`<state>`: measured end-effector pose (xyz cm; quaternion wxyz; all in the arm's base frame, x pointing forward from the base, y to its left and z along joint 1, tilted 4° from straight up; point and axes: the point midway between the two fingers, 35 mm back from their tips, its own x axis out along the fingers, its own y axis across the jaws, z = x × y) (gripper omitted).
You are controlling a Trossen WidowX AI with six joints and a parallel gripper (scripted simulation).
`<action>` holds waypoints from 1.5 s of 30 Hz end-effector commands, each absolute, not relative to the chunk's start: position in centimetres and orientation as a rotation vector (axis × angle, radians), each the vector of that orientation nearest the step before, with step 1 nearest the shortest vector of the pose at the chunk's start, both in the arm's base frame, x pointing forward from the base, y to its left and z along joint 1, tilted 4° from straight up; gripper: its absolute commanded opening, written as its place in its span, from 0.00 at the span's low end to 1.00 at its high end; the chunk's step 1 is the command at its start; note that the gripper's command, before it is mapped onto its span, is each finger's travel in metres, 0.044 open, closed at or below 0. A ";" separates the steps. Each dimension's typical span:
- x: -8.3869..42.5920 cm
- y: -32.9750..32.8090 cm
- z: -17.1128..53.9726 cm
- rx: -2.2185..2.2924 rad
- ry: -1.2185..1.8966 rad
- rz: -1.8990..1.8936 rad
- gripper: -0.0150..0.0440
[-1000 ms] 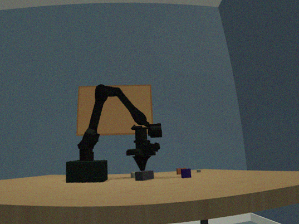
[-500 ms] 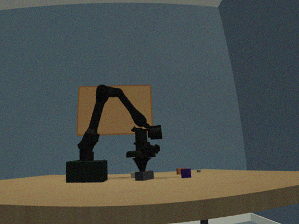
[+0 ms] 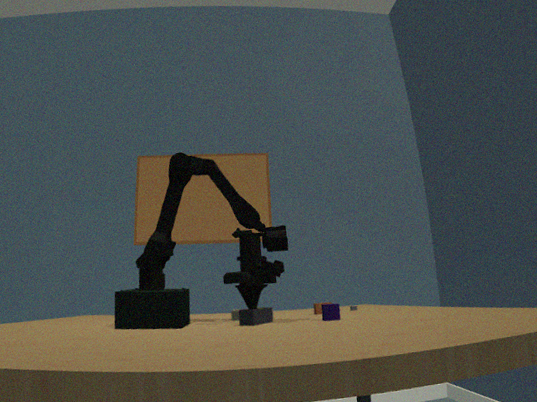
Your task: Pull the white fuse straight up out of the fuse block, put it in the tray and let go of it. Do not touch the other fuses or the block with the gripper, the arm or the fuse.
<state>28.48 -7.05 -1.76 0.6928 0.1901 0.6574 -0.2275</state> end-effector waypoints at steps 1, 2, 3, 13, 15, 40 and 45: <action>28.5 -7.0 -1.7 0.425 1.468 -0.508 0.25; 28.5 -7.0 -1.6 0.424 1.468 -0.508 0.25; 28.5 -7.0 -1.6 0.424 1.468 -0.508 0.25; 28.5 -7.0 -1.1 0.424 1.468 -0.508 0.25; 28.5 -7.0 -1.0 0.424 1.468 -0.508 0.25; 28.5 -7.0 0.2 0.422 1.468 -0.508 0.25; 28.5 -6.9 0.5 0.422 1.468 -0.508 0.25</action>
